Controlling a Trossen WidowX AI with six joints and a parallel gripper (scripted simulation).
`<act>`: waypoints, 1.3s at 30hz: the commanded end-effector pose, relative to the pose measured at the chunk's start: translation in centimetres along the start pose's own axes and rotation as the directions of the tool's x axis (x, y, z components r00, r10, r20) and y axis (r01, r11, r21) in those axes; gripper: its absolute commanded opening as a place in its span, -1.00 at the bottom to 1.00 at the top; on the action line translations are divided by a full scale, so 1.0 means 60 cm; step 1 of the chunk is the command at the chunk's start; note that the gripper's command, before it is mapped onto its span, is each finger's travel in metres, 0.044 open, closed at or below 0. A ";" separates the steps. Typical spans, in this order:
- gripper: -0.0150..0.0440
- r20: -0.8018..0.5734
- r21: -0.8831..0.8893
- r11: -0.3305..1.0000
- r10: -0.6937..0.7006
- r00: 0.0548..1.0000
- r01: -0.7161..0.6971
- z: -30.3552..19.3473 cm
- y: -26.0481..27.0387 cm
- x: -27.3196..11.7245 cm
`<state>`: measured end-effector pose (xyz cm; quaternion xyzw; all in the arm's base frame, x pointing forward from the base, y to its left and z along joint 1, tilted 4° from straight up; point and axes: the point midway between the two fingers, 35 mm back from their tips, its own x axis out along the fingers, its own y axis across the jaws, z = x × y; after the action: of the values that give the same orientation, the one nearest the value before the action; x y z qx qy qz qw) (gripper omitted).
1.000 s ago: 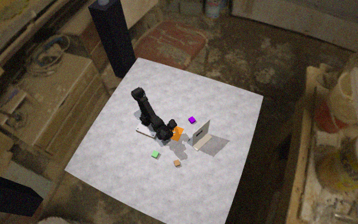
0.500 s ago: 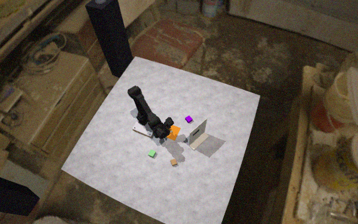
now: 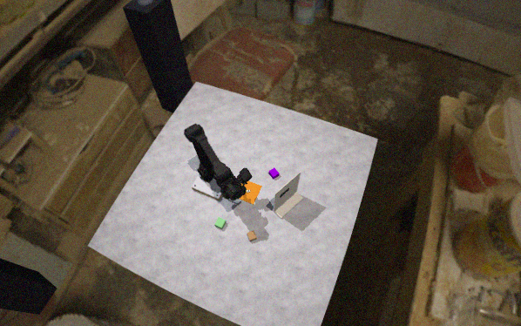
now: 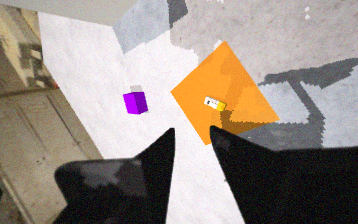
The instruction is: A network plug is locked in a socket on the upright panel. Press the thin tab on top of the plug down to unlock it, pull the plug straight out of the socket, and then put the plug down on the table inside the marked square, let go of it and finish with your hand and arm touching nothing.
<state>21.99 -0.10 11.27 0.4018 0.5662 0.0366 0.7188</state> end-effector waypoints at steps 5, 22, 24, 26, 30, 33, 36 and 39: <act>0.04 0.011 -0.014 1.000 0.006 1.000 -0.006 -0.001 0.016 -0.022; 0.04 0.002 -0.003 1.000 0.001 1.000 -0.001 0.001 0.039 -0.057; 0.04 0.003 -0.003 1.000 0.001 1.000 -0.001 0.002 0.045 -0.065; 0.04 0.003 -0.004 1.000 0.002 1.000 -0.002 0.002 0.051 -0.074; 0.04 0.004 -0.006 1.000 0.002 1.000 -0.002 0.003 0.063 -0.090; 0.04 0.005 -0.007 1.000 0.003 1.000 -0.003 0.003 0.072 -0.103; 0.04 0.006 -0.008 1.000 0.003 1.000 -0.003 0.003 0.080 -0.115; 0.04 0.007 -0.009 1.000 0.004 1.000 -0.003 0.002 0.089 -0.128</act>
<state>21.52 -0.45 19.55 0.4010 0.5648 0.0356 0.7204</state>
